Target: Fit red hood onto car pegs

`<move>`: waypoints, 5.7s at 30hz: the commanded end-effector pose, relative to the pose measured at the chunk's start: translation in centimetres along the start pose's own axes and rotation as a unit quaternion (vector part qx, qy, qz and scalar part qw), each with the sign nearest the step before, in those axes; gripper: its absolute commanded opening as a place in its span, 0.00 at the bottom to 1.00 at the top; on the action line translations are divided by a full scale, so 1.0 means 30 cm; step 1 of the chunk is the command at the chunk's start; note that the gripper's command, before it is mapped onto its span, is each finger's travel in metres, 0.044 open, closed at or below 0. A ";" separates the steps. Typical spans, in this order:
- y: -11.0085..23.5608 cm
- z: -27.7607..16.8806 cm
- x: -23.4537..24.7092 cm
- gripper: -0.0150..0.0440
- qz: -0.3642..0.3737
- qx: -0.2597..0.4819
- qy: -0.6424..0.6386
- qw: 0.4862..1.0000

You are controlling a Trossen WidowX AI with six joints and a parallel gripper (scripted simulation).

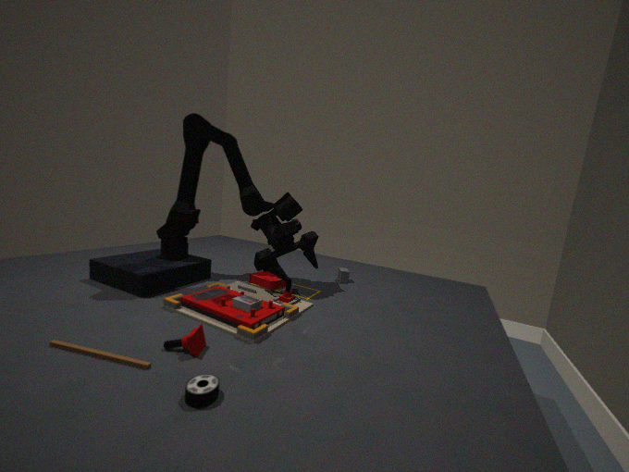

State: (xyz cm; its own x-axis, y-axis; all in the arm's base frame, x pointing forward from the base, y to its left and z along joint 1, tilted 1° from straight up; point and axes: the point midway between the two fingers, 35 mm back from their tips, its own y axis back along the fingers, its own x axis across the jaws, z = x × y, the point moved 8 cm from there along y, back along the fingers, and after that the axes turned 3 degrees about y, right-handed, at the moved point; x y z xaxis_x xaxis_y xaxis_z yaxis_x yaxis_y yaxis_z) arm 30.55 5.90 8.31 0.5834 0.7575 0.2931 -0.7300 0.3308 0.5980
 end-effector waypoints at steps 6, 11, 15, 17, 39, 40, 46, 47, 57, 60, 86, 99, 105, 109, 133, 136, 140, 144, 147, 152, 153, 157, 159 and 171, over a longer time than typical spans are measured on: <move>0.042 0.009 0.041 1.00 -0.021 0.170 0.116 0.978; 0.096 0.020 0.045 1.00 -0.035 0.269 0.166 0.948; 0.155 0.037 0.043 1.00 -0.045 0.349 0.196 0.915; 0.191 0.048 0.040 1.00 -0.049 0.388 0.208 0.897; 0.226 0.051 0.032 1.00 -0.054 0.436 0.219 0.871; 0.224 0.049 0.031 1.00 -0.054 0.436 0.219 0.871; 0.217 0.041 0.028 1.00 -0.054 0.436 0.219 0.871; 0.215 0.040 0.028 1.00 -0.054 0.436 0.219 0.871; 0.203 0.026 0.023 1.00 -0.054 0.436 0.219 0.871; 0.199 0.022 0.021 1.00 -0.054 0.436 0.219 0.871; 0.168 -0.015 0.007 1.00 -0.054 0.436 0.219 0.871; 0.154 -0.034 -0.001 1.00 -0.054 0.436 0.219 0.871; 0.147 -0.043 -0.005 1.00 -0.054 0.436 0.219 0.871; 0.143 -0.049 -0.008 1.00 -0.054 0.436 0.219 0.871; 0.121 -0.077 -0.019 1.00 -0.054 0.436 0.219 0.871; 0.118 -0.081 -0.021 1.00 -0.054 0.436 0.219 0.871; 0.114 -0.086 -0.023 1.00 -0.054 0.436 0.219 0.871; 0.110 -0.091 -0.025 1.00 -0.054 0.436 0.219 0.871; 0.107 -0.094 -0.026 1.00 -0.054 0.436 0.219 0.871; 0.102 -0.101 -0.029 1.00 -0.054 0.436 0.219 0.871; 0.101 -0.102 -0.029 1.00 -0.054 0.436 0.219 0.871; 0.097 -0.107 -0.031 1.00 -0.054 0.436 0.219 0.871; 0.095 -0.109 -0.032 1.00 -0.054 0.436 0.219 0.871; 0.096 -0.107 -0.032 0.79 -0.056 0.434 0.219 0.872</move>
State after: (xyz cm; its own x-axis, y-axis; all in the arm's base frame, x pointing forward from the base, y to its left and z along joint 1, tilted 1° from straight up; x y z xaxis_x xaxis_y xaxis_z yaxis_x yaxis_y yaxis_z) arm 26.72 7.92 7.33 0.3041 0.9526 -0.0034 -0.0210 0.0103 0.9997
